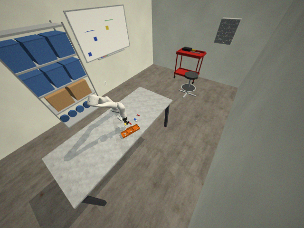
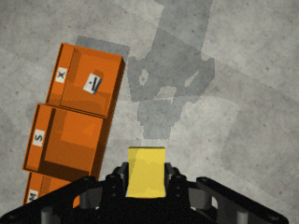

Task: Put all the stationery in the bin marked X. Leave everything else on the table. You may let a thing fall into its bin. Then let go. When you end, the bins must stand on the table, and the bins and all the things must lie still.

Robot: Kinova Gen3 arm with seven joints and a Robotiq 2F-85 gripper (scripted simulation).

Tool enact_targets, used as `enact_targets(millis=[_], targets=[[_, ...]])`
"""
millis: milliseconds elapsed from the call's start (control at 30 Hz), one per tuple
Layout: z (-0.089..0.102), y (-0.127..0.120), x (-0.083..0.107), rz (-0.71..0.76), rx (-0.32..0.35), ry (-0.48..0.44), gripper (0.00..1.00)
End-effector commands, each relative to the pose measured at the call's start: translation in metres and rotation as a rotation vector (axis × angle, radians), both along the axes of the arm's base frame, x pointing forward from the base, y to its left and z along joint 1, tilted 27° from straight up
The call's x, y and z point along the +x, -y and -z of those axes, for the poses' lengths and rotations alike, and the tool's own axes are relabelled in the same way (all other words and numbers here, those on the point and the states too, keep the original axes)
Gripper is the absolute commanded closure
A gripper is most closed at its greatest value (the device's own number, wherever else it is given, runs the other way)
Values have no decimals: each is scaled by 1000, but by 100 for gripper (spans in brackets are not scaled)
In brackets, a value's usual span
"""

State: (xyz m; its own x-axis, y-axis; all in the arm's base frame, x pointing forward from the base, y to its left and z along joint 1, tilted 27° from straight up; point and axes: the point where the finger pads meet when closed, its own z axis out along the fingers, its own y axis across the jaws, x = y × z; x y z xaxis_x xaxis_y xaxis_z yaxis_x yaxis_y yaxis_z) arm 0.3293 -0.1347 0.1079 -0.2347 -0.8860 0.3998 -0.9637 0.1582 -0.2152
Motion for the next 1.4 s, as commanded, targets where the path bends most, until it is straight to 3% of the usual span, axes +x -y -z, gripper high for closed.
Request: enact_targets(millis=[0, 433, 700, 767, 1200, 1367], targets=[[-1, 0, 0, 0, -1, 2, 65], [-7, -3, 0, 0, -1, 2, 65], [-29, 36, 18, 0, -1, 2, 65], [-29, 36, 18, 0, -1, 2, 65], [-64, 99, 47, 579, 83, 286, 65], [-65, 101, 48, 712, 102, 351, 65]])
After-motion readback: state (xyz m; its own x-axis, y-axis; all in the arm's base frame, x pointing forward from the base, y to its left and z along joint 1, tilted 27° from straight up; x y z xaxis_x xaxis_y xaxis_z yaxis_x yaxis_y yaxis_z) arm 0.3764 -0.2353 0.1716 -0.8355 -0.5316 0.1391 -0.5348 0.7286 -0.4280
